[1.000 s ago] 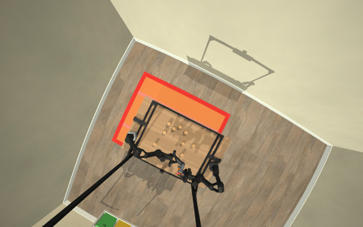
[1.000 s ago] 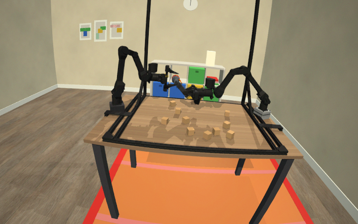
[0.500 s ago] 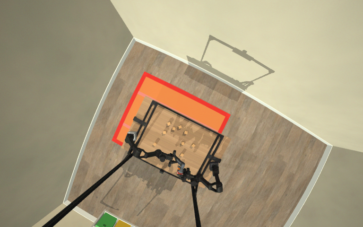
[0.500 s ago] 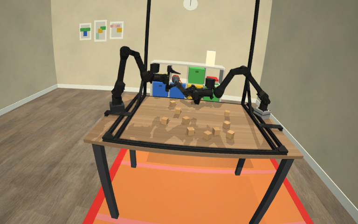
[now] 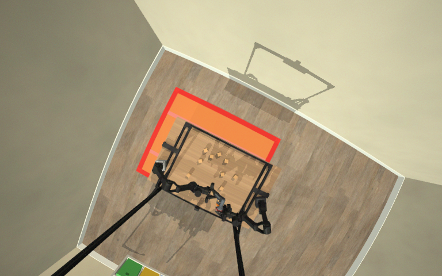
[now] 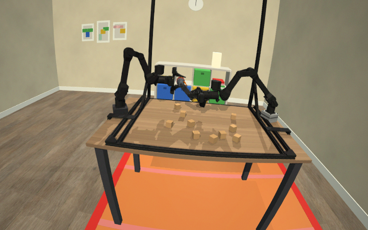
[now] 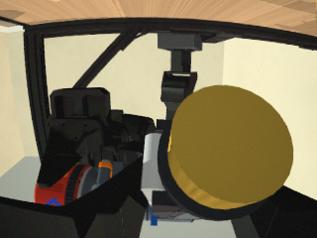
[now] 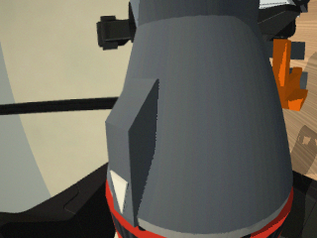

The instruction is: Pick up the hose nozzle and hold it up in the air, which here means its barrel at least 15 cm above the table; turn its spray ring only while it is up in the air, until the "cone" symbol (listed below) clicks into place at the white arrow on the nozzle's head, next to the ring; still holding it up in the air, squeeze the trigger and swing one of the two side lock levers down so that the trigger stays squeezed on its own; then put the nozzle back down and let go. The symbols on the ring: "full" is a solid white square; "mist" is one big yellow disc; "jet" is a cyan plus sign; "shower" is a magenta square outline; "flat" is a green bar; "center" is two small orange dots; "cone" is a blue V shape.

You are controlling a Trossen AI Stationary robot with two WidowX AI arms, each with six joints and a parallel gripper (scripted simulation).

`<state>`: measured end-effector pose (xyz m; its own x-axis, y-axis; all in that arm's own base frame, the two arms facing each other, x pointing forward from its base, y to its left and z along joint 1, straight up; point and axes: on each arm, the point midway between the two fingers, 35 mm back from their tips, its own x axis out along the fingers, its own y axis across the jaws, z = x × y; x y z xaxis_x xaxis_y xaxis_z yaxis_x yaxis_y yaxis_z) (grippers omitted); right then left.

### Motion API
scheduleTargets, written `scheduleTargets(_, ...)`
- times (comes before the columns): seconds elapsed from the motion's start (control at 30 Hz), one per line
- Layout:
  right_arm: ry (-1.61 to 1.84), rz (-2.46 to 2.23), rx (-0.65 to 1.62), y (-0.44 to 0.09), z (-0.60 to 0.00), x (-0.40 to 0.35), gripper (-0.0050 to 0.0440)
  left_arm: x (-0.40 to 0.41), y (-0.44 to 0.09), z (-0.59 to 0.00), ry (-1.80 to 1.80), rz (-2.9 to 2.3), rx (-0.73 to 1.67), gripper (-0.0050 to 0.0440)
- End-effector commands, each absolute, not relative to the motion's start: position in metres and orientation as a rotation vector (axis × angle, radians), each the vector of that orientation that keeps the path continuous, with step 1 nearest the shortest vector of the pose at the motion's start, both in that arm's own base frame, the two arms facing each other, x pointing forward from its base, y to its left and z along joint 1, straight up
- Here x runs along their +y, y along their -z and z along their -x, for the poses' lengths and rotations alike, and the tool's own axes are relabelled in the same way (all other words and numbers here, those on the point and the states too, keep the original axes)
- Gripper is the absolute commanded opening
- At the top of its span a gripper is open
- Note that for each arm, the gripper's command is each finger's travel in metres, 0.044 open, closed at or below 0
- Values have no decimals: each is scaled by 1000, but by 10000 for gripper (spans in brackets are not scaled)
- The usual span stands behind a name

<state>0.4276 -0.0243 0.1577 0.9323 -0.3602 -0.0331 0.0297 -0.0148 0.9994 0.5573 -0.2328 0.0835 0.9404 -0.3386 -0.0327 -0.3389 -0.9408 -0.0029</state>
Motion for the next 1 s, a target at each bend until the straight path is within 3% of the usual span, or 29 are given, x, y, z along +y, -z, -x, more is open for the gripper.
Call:
scheduleTargets(0.0,314,-1560,-263,-158,-428,-24,261,-233,-91,-559,-14,3093,539,0)
scheduleTargets(0.17,314,-1560,-263,-158,-428,-24,228,-233,-91,-559,-14,3093,539,0)
scheduleTargets(0.23,307,-1558,-269,-158,-428,-24,180,-233,-91,-559,-14,3093,539,0)
scheduleTargets(0.3,307,-1558,-269,-158,-428,-24,180,-233,-91,-559,-14,3093,539,0)
scheduleTargets(0.57,370,-1571,-210,-157,-428,-24,0,-233,-91,-559,-14,3093,539,0)
scheduleTargets(0.97,514,-1602,-76,-157,-430,-24,0,-233,-91,-559,-14,3093,539,0)
